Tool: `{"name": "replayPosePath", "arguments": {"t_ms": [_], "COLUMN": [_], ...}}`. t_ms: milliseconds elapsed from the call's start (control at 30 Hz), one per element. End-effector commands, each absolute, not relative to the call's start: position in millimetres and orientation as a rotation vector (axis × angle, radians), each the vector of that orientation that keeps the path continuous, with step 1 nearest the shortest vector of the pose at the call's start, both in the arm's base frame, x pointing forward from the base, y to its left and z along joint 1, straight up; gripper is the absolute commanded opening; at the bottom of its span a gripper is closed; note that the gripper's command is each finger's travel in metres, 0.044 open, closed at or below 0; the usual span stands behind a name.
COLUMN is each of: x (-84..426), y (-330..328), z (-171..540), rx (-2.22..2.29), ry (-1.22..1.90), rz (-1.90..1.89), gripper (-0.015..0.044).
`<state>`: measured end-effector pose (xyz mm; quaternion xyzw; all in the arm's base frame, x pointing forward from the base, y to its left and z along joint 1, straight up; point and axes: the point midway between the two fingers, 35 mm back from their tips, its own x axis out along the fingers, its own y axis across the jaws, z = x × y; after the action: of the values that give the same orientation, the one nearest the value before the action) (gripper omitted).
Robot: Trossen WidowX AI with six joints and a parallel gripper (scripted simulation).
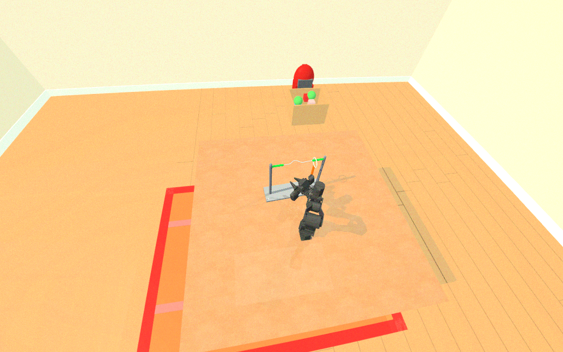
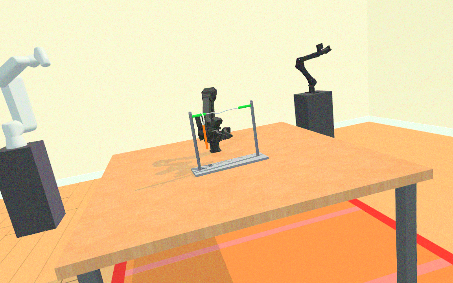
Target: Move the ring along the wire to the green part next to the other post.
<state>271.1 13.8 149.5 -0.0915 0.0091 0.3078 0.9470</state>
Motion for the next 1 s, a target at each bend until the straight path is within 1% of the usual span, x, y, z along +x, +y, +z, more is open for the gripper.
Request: {"name": "replayPosePath", "arguments": {"t_ms": [0,533,767,967], "x": [263.8,216.4,191.7,193.2], "y": [-12.0,-89.2,-106.6,-107.2], "z": [133.4,93.8,83.8,84.5], "rx": [-0.140,0.053,0.129,0.123], "ry": [0.061,0.129,0.121,0.125], "rz": [0.549,0.244,0.132,0.127], "gripper": [0.0160,0.0160,0.0160,0.0160]}}
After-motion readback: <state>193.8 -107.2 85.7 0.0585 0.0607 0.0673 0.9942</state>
